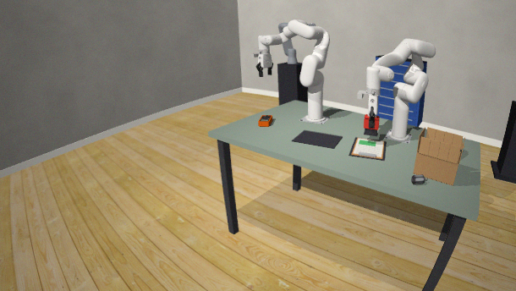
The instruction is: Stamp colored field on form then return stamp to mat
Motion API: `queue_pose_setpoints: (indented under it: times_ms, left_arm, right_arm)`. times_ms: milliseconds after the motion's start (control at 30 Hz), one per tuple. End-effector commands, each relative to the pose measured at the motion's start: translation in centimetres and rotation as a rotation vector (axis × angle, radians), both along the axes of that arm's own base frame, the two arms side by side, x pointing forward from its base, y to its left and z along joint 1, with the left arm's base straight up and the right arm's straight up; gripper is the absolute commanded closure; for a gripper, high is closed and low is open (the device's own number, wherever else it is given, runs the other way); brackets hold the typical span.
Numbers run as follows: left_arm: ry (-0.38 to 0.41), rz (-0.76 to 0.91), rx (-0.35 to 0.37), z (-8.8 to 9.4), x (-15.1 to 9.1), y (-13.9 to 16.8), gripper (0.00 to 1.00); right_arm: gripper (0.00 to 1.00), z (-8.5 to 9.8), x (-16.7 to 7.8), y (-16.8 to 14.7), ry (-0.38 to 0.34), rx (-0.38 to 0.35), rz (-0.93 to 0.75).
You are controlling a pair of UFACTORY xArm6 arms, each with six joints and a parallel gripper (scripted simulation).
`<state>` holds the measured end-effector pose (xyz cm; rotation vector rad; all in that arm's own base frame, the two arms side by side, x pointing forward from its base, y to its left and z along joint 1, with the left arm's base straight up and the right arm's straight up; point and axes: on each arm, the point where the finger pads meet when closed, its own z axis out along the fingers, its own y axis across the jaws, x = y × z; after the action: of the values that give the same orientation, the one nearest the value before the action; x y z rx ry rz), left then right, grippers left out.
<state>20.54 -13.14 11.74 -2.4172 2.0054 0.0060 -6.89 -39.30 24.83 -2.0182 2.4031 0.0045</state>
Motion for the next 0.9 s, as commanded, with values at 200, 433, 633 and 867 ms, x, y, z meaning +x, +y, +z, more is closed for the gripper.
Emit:
queue_pose_setpoints:
  times_ms: [200, 433, 633, 867]
  left_arm:
    - [-0.002, -0.001, -0.003, 0.3, 0.0, 0.1, 0.7]
    - [-0.002, -0.001, -0.003, -0.8, 0.4, -1.3, 0.7]
    - [-0.002, -0.001, -0.003, -0.8, 0.4, -1.3, 0.7]
    - [-0.002, -0.001, -0.003, -1.0, 0.4, -1.3, 0.7]
  right_arm:
    - [0.0, 0.2, 0.0, -0.1, 0.001, -0.004, 0.0]
    - [0.0, 0.2, 0.0, -0.1, 0.001, -0.004, 0.0]
    - [0.0, 0.2, 0.0, -0.1, 0.001, -0.004, 0.0]
    - [0.0, 0.2, 0.0, -0.1, 0.001, -0.004, 0.0]
